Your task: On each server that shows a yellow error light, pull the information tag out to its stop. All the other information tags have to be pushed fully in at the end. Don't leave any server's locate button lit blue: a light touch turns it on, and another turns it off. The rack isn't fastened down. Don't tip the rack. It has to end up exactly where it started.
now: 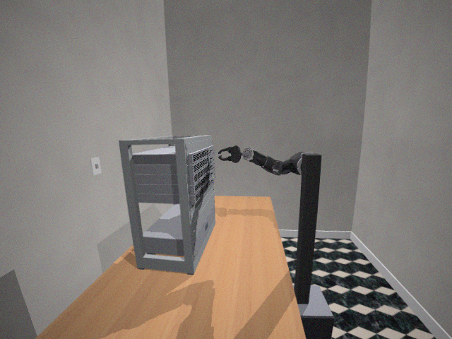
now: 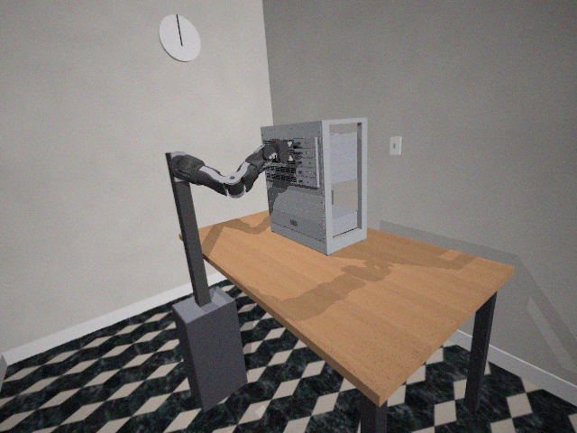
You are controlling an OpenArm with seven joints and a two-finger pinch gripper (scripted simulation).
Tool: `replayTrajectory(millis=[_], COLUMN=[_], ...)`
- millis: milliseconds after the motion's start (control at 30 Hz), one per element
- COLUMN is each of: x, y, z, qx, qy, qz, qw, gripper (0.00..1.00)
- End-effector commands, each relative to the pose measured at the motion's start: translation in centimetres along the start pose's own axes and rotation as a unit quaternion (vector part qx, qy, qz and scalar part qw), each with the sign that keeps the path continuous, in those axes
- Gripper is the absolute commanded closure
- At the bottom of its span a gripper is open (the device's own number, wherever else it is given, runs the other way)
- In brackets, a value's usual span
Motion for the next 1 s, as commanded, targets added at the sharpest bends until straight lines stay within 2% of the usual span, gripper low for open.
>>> replayTrajectory(millis=[0,67,567,633,967], x=[0.0,0.0,-1.0,-1.0,-1.6], y=[-0.3,-0.3,-2.5,-2.5,-4.1], z=[0.2,0.2,-6.8,-6.8,-11.6], qx=[0.016,0.016,0.017,0.017,0.017], qy=[0.006,0.006,0.007,0.007,0.007], qz=[-0.002,-0.002,-0.002,-0.002,-0.002], qw=[1.0,1.0,1.0,1.0,1.0], gripper=[0.9,0.9,0.9,0.9,0.9])
Point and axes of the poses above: the point where the finger pads meet when closed, its own y axis out along the fingers, its own z axis across the jaws, x = y × z, the point moved 6 cm from there along -y, back along the fingers, and after that the axes turned 12 degrees about y, right-handed, at the moved point
